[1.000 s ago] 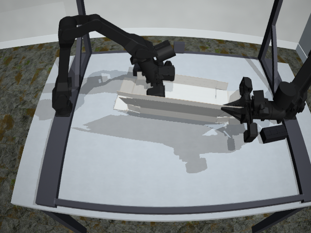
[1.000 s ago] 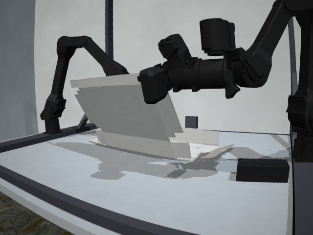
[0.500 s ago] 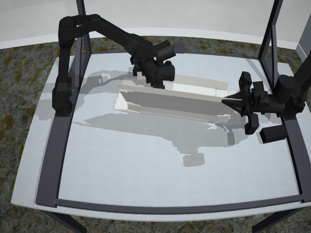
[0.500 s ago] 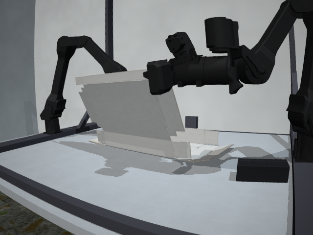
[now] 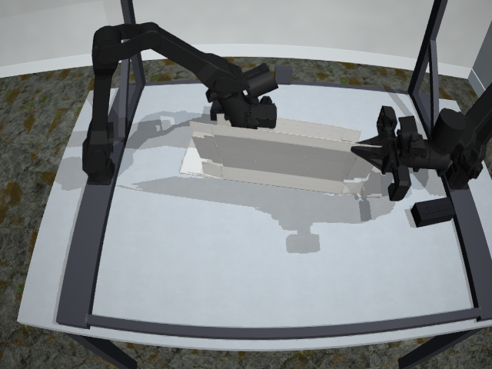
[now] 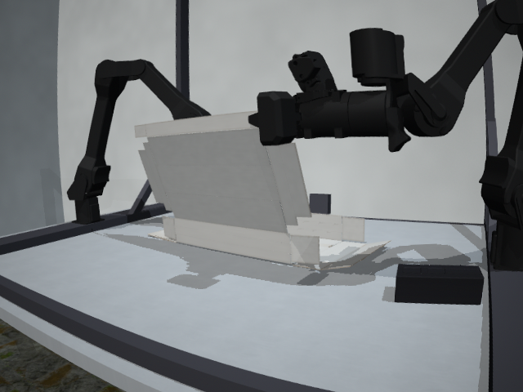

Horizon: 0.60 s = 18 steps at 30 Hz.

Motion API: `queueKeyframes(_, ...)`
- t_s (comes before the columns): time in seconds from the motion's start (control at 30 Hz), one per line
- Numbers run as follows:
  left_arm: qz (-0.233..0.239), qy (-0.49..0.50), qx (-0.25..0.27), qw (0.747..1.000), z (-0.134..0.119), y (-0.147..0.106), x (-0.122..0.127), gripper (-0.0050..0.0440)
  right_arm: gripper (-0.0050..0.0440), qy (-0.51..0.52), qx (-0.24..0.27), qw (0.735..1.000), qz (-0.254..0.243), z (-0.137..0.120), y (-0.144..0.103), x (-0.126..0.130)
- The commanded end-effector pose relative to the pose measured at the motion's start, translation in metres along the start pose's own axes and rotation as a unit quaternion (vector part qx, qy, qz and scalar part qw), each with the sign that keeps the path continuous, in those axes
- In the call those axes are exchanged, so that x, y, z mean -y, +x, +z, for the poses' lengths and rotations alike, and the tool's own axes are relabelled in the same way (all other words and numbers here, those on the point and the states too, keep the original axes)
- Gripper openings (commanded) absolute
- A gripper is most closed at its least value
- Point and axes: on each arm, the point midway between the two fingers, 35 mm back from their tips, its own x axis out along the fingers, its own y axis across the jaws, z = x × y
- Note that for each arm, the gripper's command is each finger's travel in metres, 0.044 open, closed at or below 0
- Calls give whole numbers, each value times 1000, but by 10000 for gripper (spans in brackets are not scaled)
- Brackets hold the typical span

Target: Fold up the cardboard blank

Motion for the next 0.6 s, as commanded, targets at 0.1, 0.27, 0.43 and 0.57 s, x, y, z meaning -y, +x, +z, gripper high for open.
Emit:
queueKeyframes(0.1,1,28,16,999,13,0,10,0,197,-1,-59,998,-9,-34,26,5)
queueKeyframes(0.27,1,51,18,999,14,-1,19,0,197,-1,-59,998,-9,-34,26,5)
queueKeyframes(0.43,1,64,20,998,15,-2,27,0,197,-1,-58,998,-9,-34,26,5)
queueKeyframes(0.57,1,71,20,997,15,-2,33,0,197,-1,-58,998,-8,-34,26,5)
